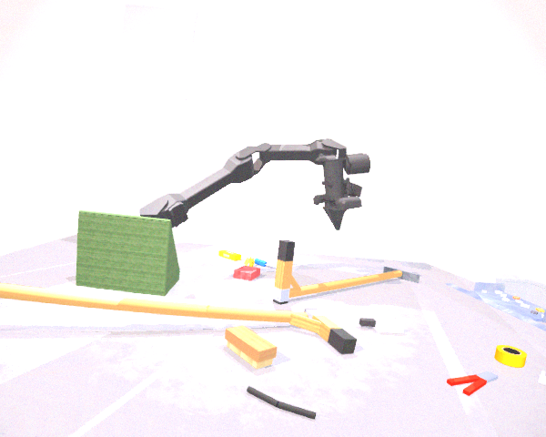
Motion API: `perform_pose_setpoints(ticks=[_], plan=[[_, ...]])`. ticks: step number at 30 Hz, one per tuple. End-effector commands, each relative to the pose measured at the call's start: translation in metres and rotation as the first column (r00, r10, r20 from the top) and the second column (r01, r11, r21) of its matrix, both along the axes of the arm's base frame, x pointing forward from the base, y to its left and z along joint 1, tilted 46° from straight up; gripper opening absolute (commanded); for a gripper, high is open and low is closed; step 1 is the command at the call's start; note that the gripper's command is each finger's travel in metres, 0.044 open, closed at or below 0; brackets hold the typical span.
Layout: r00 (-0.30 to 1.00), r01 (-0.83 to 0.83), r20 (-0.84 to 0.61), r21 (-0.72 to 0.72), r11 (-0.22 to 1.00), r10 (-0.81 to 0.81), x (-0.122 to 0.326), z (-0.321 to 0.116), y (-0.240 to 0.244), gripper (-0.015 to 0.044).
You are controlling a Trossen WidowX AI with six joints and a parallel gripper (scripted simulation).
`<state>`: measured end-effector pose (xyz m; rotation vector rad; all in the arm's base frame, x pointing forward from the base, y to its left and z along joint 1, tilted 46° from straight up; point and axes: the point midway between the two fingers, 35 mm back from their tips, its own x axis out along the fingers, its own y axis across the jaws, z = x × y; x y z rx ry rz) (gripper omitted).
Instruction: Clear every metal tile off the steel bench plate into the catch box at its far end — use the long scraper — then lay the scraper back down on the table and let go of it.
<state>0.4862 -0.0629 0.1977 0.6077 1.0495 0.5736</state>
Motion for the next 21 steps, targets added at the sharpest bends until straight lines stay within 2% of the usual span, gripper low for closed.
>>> perform_pose_setpoints(ticks=[1, 21], plan=[[1.000, 0.015, -0.024, 0.006, 1.000, -0.015, -0.003, 0.002, -0.001, 0.0000], [1.000, -0.001, -0.015, -0.007, 1.000, 0.001, 0.011, -0.023, 0.022, 0.0000]])
